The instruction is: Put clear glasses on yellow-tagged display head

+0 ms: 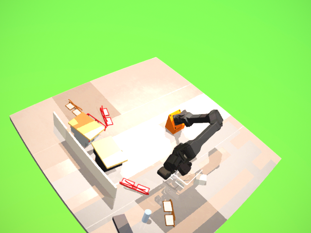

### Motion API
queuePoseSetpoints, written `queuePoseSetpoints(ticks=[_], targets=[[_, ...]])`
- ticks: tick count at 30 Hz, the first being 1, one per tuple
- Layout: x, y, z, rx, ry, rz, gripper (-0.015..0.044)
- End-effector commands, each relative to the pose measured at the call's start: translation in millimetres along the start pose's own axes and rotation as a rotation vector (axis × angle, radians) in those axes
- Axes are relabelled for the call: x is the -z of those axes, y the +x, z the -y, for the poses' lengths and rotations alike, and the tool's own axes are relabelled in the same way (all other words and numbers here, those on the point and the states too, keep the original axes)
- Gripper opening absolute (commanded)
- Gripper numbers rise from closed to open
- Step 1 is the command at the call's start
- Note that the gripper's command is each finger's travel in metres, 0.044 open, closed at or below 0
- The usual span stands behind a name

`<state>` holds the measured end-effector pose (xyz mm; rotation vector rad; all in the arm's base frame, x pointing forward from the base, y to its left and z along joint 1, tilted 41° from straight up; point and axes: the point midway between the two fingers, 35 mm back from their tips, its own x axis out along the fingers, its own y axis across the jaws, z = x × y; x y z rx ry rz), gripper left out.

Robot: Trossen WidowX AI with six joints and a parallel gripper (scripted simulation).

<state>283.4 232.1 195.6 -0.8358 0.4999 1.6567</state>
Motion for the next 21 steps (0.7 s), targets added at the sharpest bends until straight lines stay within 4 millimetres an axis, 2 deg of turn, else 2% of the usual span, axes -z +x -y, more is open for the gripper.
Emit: queuePoseSetpoints(ticks=[1, 21], targets=[[-1.8, 0.6, 2.3, -0.001, 0.003, -0.004, 0.0], [-9.4, 0.5, 7.8, 0.0, 0.003, -0.003, 0.0]])
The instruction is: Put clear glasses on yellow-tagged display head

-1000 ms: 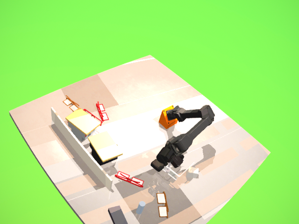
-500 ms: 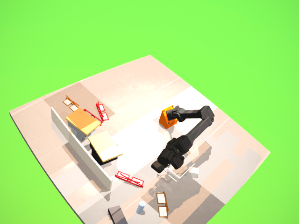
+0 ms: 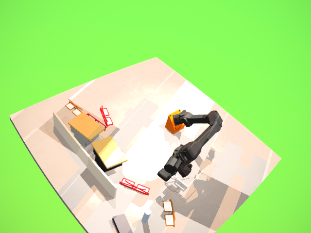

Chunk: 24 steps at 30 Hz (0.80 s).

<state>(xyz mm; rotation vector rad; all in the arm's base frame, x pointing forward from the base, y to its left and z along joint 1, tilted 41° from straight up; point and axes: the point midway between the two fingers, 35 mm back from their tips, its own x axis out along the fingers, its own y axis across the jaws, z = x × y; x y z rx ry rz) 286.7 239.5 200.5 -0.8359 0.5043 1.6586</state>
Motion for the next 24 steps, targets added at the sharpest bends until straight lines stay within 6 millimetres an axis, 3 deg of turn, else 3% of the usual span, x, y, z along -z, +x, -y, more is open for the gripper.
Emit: queuePoseSetpoints(ticks=[1, 24], targets=[[-2, 0, 2, 0.003, 0.001, -0.001, 0.0], [-13, -1, 8, 0.004, 0.001, -0.001, 0.0]])
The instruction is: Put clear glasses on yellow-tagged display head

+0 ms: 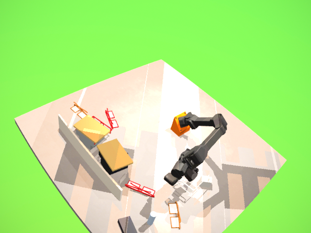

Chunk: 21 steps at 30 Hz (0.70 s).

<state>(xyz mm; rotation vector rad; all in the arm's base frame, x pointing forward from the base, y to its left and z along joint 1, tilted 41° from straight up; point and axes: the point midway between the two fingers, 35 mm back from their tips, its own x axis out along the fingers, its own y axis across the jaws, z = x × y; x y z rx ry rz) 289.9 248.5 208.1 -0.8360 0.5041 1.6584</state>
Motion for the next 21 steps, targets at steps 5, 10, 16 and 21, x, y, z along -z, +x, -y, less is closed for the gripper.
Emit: queuePoseSetpoints(ticks=[5, 10, 16, 21], targets=[[-5, -1, 3, 0.004, 0.001, -0.001, 0.0], [-8, -1, 4, 0.004, 0.001, 0.0, 0.0], [-11, -1, 5, 0.004, 0.001, 0.0, 0.0], [-14, -1, 5, 0.004, 0.0, 0.0, 0.0]])
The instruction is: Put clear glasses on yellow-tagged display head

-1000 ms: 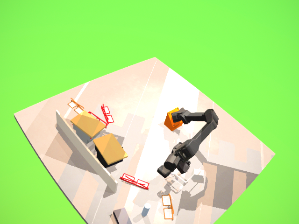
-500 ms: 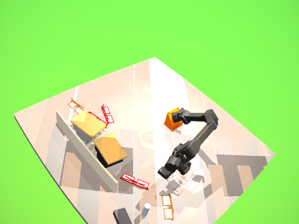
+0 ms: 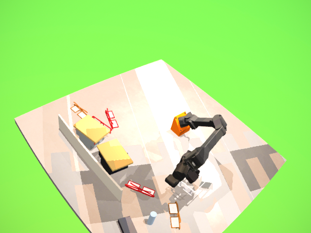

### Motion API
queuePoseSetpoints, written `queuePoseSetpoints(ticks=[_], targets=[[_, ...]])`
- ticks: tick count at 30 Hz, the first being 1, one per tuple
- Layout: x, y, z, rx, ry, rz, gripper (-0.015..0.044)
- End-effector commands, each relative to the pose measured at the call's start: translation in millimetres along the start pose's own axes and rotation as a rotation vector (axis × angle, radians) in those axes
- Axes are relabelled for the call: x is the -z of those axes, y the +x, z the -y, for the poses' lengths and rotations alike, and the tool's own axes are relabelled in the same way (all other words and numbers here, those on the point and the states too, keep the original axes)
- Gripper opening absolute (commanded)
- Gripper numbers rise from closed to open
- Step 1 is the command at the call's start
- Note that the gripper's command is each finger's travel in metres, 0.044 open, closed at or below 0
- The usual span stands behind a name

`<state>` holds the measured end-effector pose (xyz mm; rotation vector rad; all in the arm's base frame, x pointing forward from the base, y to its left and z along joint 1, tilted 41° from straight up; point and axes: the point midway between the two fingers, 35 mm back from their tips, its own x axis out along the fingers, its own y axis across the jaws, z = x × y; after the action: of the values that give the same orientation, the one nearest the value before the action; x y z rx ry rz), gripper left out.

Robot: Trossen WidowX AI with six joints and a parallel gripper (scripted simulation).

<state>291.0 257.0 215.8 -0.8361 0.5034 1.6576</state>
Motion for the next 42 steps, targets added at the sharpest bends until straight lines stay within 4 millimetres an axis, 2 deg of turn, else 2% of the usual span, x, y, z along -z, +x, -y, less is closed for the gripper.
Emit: queuePoseSetpoints(ticks=[1, 15, 42], targets=[[-3.5, -0.6, 1.6, 0.003, 0.001, 0.0, 0.0], [-11.5, -0.8, 3.0, 0.004, 0.0, 0.001, 0.0], [-2.2, -0.6, 3.1, 0.003, 0.001, 0.0, 0.0]])
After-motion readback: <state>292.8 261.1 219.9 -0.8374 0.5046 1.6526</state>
